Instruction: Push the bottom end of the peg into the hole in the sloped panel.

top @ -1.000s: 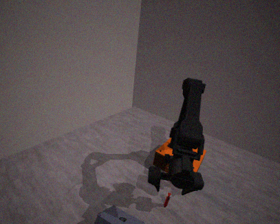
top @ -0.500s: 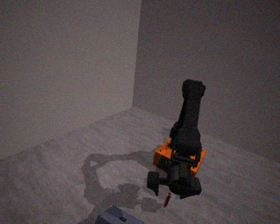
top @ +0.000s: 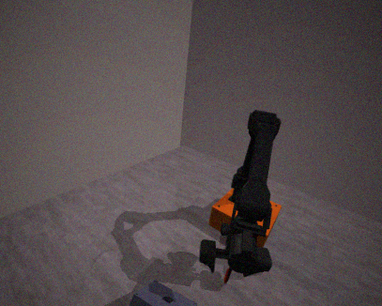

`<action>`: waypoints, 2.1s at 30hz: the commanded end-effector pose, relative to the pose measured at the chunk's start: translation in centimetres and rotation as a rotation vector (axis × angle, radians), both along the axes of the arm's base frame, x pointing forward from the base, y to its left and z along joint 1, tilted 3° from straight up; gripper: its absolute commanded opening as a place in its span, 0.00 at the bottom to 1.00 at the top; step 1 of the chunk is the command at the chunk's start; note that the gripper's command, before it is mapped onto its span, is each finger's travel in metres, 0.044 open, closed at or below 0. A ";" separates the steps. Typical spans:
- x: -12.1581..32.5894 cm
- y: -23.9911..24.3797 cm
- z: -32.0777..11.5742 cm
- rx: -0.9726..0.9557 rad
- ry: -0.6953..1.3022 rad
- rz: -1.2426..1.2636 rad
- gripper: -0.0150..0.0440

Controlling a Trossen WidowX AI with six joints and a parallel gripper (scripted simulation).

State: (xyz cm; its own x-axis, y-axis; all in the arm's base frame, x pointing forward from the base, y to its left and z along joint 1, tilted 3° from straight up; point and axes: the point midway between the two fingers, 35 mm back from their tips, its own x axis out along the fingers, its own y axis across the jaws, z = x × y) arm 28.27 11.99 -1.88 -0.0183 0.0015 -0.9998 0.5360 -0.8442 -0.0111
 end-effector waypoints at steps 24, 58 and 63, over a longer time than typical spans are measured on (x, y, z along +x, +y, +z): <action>-0.1 0.0 -0.4 -0.001 0.003 0.000 0.28; 0.7 0.0 7.5 0.004 0.005 0.015 0.25; 0.8 -0.1 7.5 0.010 -0.004 0.058 0.25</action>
